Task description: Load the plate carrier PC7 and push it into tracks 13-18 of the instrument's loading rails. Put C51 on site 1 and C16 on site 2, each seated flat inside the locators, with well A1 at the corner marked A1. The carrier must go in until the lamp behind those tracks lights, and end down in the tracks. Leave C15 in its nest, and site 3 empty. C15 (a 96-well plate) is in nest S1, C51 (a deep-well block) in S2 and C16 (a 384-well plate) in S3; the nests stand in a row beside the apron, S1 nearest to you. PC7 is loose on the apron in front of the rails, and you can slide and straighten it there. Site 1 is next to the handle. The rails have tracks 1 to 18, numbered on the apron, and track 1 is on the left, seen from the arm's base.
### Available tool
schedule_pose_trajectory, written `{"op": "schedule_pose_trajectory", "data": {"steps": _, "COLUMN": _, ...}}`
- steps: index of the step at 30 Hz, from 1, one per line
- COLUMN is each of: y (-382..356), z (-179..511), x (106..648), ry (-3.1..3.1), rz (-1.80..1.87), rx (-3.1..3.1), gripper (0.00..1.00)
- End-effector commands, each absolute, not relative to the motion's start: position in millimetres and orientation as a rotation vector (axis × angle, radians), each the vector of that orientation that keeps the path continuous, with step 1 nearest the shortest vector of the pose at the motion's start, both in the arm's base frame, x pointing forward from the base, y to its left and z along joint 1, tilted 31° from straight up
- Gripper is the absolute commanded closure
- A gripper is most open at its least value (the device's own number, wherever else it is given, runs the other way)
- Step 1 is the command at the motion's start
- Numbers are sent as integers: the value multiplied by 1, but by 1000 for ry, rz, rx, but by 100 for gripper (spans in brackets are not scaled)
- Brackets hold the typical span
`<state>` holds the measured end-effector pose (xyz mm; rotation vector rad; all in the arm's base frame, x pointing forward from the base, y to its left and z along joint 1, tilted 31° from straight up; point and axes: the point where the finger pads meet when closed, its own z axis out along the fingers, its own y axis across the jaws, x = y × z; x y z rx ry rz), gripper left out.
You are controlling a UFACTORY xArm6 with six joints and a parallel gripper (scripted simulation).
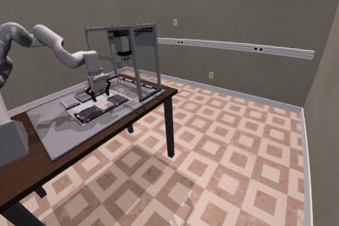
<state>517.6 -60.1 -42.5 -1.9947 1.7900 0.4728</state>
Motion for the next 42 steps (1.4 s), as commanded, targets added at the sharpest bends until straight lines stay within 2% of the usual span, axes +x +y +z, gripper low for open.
{"op": "schedule_pose_trajectory", "data": {"steps": 1, "y": -65, "z": -35, "x": 519, "ry": 1790, "rz": 465, "rx": -1994, "gripper": 0}}
{"op": "schedule_pose_trajectory", "data": {"steps": 42, "y": -93, "z": 11, "x": 518, "ry": 1790, "rz": 465, "rx": -1994, "gripper": 0}}
